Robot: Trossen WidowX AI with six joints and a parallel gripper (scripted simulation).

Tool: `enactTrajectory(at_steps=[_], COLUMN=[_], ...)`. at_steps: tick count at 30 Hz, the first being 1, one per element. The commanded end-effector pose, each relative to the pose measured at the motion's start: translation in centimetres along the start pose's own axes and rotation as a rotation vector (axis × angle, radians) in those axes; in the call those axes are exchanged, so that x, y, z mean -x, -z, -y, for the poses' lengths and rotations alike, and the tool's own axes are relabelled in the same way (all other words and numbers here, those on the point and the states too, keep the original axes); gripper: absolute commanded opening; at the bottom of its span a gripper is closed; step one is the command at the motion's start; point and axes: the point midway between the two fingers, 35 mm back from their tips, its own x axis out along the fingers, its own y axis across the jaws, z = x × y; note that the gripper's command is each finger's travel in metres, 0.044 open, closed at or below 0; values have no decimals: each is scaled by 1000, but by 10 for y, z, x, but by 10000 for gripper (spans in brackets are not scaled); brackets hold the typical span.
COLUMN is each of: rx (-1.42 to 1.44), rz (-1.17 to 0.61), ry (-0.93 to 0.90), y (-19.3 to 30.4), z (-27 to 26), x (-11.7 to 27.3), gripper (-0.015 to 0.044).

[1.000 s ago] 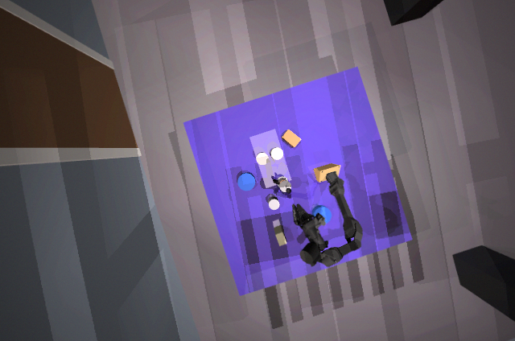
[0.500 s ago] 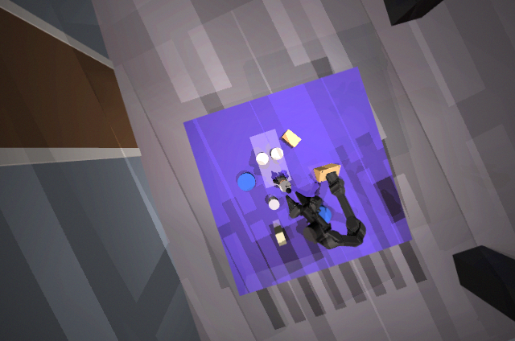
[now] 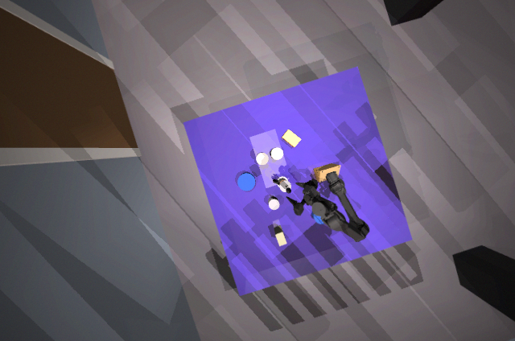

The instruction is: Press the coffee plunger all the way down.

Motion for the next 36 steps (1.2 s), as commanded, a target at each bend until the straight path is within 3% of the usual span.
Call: enactTrajectory(at_steps=[1, 7, 17, 36], rx=[679, 904, 905, 908], rz=[-51, 4, 4, 1], ry=[-403, -476, -478, -475], y=[29, 35, 72, 75], z=[28, 33, 57, 51], x=[7, 12, -26, -40], gripper=[440, 440, 440, 440])
